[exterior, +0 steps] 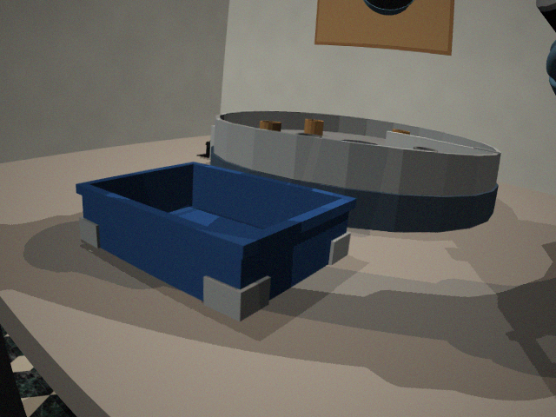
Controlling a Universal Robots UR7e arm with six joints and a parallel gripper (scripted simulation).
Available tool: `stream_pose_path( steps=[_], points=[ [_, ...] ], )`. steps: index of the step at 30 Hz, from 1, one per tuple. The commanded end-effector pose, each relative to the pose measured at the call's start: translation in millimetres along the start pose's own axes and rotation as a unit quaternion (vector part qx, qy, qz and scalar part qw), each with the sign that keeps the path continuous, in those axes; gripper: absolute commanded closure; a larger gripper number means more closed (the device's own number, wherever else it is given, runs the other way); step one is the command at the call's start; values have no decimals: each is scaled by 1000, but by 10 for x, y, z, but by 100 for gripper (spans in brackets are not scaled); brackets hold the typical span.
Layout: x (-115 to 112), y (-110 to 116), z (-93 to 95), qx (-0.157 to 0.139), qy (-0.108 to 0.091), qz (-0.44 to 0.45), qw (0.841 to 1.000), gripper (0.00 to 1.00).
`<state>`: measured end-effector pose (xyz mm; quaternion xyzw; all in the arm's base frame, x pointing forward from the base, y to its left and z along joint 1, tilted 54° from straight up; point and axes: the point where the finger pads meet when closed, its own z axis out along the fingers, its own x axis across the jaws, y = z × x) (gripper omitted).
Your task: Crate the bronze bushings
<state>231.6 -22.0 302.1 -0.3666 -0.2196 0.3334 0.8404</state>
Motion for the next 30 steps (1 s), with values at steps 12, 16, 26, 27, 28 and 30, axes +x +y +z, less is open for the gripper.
stream_pose_path(
  steps=[12, 16, 26, 27, 28, 30],
  points=[
    [-2, -2, 0, 0, 0, 0, 1000, 0],
    [-2, -2, 0, 0, 0, 0, 1000, 0],
    [15, -257, -444, 0, 0, 0, 1000, 0],
    [15, -257, -444, 0, 0, 0, 1000, 0],
    [15, -257, -444, 0, 0, 0, 1000, 0],
    [15, -257, -444, 0, 0, 0, 1000, 0]
  ],
)
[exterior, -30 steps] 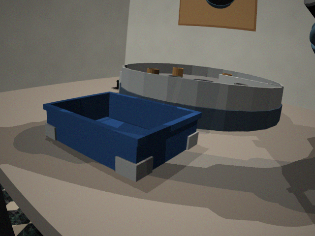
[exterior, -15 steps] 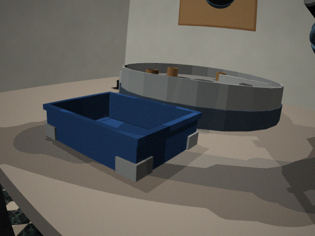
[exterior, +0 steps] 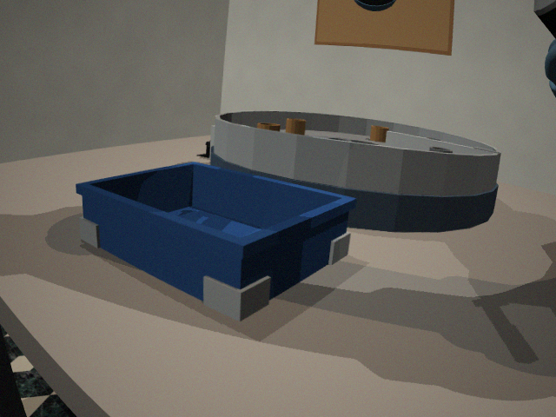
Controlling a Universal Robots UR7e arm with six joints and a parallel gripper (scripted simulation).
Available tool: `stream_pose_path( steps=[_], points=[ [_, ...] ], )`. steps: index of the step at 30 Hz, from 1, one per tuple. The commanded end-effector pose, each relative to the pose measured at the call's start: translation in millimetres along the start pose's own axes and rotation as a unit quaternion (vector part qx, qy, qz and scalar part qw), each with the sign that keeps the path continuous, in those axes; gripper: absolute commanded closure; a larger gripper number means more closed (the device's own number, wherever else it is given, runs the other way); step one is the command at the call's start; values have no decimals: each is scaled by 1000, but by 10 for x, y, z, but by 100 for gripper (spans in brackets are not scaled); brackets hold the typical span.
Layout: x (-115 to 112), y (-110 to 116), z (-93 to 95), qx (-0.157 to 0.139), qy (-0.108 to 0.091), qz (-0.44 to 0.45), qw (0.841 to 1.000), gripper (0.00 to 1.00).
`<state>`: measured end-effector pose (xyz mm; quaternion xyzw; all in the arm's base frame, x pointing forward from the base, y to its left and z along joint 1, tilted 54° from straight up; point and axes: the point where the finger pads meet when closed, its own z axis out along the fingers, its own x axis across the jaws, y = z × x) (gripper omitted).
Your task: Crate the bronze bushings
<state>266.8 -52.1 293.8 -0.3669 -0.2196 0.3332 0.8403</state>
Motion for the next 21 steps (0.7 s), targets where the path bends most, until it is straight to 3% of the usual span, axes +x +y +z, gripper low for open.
stream_pose_path(
  steps=[1, 4, 9, 21],
  points=[
    [4, -26, -35, 0, 0, 0, 1000, 0],
    [4, -26, -35, 0, 0, 0, 1000, 0],
    [19, -273, -469, 0, 0, 0, 1000, 0],
    [19, -273, -469, 0, 0, 0, 1000, 0]
  ],
)
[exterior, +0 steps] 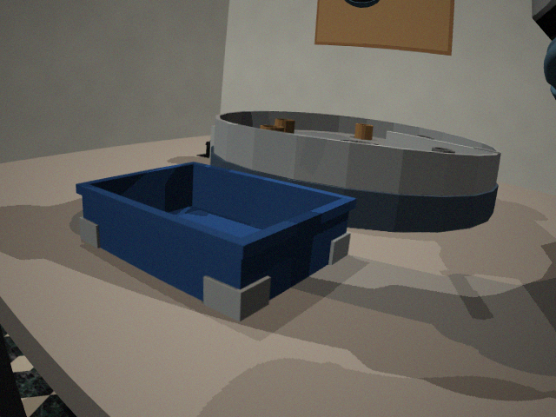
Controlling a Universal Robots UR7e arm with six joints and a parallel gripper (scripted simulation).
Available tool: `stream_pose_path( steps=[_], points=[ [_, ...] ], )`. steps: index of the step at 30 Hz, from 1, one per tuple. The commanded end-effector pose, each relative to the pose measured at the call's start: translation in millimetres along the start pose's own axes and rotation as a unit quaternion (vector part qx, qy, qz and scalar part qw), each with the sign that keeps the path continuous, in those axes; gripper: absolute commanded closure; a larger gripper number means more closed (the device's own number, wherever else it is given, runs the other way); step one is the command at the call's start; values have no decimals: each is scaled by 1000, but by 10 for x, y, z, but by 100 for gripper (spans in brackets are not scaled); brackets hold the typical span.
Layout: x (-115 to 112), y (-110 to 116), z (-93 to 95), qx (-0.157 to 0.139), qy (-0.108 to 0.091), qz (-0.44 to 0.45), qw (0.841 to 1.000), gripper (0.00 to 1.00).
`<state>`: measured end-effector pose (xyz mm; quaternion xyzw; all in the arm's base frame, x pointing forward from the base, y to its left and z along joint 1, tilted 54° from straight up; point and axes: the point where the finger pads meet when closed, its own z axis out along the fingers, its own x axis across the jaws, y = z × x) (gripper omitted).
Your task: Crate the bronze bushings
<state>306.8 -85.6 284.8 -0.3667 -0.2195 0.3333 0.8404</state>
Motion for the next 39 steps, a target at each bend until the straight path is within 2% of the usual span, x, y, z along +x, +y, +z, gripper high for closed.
stream_pose_path(
  steps=[1, 5, 17, 22, 34, 39],
  points=[
    [0, -54, -88, 0, 0, 0, 1000, 0],
    [14, -258, -444, 0, 0, 0, 1000, 0],
    [14, -258, -444, 0, 0, 0, 1000, 0],
    [29, -503, -877, 0, 0, 0, 1000, 0],
    [29, -503, -877, 0, 0, 0, 1000, 0],
    [27, -498, -871, -91, 80, 3, 993, 0]
  ],
)
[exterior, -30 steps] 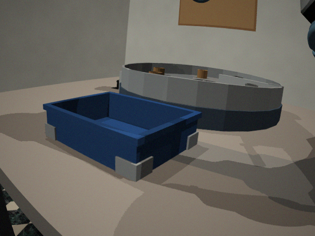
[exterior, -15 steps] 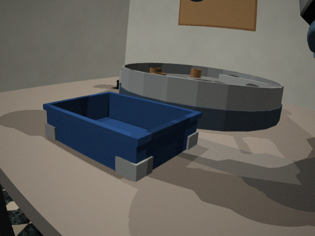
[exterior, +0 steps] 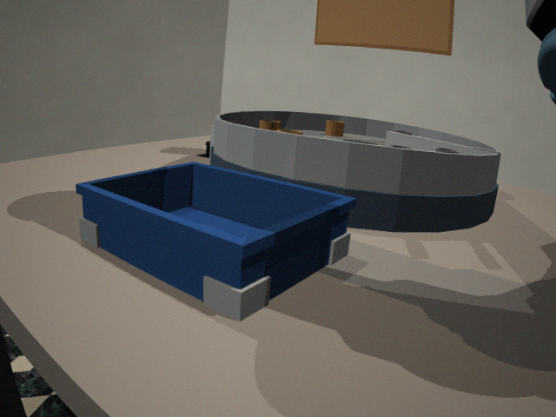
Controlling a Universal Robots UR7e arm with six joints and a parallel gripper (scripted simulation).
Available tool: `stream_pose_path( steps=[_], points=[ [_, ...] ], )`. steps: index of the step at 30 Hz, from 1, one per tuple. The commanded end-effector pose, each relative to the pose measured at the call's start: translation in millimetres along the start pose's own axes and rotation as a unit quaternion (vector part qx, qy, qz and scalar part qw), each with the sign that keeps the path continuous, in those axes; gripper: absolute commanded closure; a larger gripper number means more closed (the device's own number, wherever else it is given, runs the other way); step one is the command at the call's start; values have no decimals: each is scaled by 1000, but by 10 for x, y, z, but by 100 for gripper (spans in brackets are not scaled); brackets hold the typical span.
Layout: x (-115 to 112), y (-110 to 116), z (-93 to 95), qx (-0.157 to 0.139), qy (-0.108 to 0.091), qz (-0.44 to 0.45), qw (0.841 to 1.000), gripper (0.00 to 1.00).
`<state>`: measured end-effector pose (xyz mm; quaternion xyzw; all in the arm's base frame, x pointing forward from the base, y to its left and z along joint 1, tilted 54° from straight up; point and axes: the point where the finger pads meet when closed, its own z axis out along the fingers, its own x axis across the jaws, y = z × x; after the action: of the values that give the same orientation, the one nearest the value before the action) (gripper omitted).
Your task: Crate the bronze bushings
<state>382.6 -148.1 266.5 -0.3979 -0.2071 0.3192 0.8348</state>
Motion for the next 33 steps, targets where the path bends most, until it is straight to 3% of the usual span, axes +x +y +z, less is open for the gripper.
stream_pose_path(
  steps=[1, 12, 17, 29, 33],
  points=[
    [-16, -16, 3, -64, 56, 2, 996, 0],
    [-16, -16, 3, -64, 56, 2, 996, 0],
    [-17, -24, -4, -152, 134, 4, 979, 0],
    [-17, -24, -4, -152, 134, 4, 979, 0],
    [-18, -31, -9, -221, 194, 6, 956, 0]
  ],
)
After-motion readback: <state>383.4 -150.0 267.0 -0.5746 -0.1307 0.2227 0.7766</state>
